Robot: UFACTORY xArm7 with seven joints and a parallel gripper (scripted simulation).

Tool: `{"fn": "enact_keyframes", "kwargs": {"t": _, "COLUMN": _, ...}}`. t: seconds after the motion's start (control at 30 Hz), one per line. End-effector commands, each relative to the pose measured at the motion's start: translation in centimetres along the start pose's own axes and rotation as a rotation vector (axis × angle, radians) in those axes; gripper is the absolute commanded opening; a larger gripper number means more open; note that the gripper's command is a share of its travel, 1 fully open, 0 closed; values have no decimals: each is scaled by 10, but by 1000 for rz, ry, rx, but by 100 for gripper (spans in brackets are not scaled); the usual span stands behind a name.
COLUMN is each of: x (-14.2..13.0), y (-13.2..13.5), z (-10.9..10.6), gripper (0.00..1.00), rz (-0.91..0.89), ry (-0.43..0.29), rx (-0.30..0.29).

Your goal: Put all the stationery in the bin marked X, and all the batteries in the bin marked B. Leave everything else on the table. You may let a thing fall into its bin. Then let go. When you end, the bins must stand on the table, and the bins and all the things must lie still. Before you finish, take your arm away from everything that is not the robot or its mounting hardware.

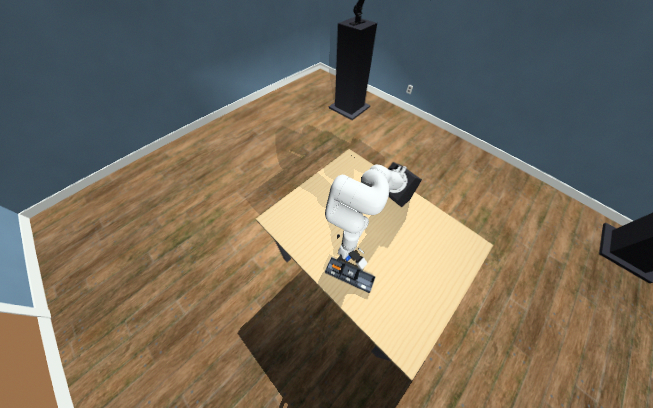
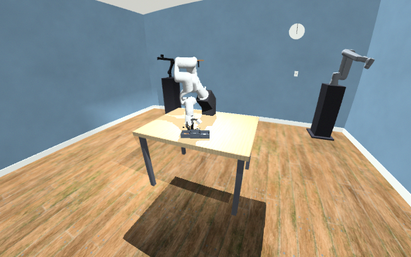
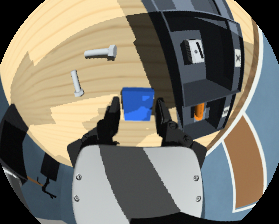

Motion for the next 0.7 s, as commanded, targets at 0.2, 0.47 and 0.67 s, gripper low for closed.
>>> {"fn": "enact_keyframes", "kwargs": {"t": 0.2, "x": 0, "y": 0, "z": -4, "gripper": 56, "rz": 0, "ry": -1, "rx": -3}}
{"fn": "enact_keyframes", "kwargs": {"t": 0.47, "x": 0, "y": 0, "z": -28, "gripper": 56, "rz": 0, "ry": -1, "rx": -3}}
{"fn": "enact_keyframes", "kwargs": {"t": 0.67, "x": 0, "y": 0, "z": -52, "gripper": 56, "rz": 0, "ry": -1, "rx": -4}}
Point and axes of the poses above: the point where the finger pads meet when closed, its own z axis out along the fingers, its own y axis across the jaws, x = y × z, the point moved 7 cm from there along -z, back along the fingers, and after that the axes turned 14 degrees about -z, right-handed, at the moved point
